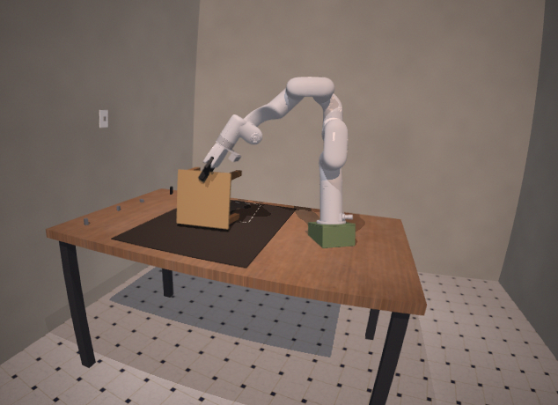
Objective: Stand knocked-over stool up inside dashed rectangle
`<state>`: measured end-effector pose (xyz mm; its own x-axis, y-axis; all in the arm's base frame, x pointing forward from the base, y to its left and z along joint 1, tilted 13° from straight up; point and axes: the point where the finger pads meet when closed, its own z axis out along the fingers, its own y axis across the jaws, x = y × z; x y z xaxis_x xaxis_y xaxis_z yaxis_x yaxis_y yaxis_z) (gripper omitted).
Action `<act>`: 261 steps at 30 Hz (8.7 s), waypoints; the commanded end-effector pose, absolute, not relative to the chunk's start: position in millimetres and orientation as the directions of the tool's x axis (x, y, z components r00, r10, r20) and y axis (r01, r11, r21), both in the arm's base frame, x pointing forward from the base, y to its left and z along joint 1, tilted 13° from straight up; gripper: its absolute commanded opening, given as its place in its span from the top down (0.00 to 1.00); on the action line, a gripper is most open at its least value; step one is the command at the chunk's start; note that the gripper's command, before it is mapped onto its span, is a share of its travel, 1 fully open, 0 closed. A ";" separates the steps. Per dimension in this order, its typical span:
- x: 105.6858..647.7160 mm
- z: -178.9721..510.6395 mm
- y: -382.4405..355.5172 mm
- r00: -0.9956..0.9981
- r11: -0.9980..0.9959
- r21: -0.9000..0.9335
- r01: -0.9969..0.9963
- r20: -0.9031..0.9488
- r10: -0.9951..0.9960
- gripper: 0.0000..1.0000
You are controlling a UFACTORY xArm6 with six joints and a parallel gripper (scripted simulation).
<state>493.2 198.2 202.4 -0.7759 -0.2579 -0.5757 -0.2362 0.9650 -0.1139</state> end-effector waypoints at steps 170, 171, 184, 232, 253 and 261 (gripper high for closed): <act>576.0 278.3 -145.3 -0.936 0.322 0.930 -0.174 -0.258 0.240 0.79; 576.0 278.3 -145.3 -0.936 0.322 0.930 -0.174 -0.258 0.240 0.79; 576.4 277.7 -146.5 -0.936 0.318 0.932 -0.173 -0.256 0.241 0.79; 585.4 262.2 -175.1 -0.946 0.208 0.967 -0.148 -0.200 0.257 0.79; 586.4 260.4 -178.3 -0.947 0.195 0.970 -0.144 -0.193 0.258 0.79; 586.4 260.4 -178.3 -0.947 0.195 0.970 -0.144 -0.193 0.258 0.55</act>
